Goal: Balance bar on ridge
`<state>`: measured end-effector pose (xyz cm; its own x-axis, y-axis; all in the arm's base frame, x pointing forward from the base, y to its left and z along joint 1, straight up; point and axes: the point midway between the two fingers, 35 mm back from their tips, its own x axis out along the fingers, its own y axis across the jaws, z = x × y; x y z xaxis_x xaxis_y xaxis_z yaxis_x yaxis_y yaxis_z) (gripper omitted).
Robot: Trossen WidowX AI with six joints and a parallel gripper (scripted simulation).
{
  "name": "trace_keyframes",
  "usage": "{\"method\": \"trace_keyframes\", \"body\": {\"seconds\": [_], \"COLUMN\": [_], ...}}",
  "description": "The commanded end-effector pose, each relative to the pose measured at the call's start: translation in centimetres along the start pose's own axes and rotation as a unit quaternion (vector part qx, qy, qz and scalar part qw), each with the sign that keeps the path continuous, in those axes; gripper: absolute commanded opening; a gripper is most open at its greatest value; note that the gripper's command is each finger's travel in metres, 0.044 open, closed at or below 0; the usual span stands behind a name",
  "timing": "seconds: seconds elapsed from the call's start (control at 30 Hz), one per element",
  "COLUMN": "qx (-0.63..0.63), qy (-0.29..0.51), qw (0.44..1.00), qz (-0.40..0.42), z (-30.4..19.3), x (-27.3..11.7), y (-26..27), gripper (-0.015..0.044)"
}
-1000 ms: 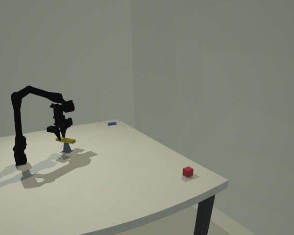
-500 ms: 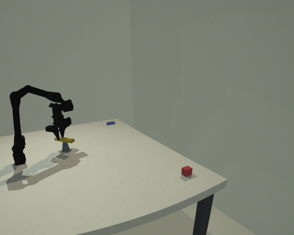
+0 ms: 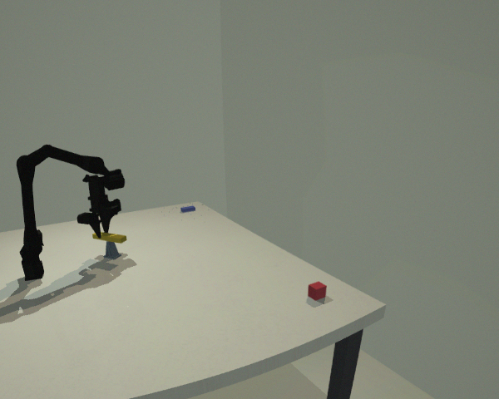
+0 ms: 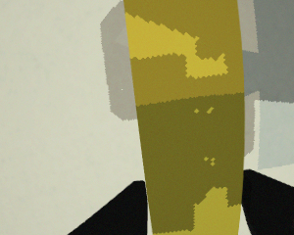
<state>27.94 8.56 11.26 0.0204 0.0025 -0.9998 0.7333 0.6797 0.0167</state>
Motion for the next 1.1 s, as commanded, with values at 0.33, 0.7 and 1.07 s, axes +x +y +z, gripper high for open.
{"method": "trace_keyframes", "body": {"seconds": [0.33,0.7,1.07], "qx": [0.0,0.0,0.0], "qy": [0.0,0.0,0.0], "qw": [1.0,1.0,1.0], "qz": [0.0,0.0,0.0], "z": [0.0,0.0,0.1], "x": [0.0,0.0,-9.3], "y": [0.0,0.0,0.1], "gripper": [0.0185,0.044,0.044]}}
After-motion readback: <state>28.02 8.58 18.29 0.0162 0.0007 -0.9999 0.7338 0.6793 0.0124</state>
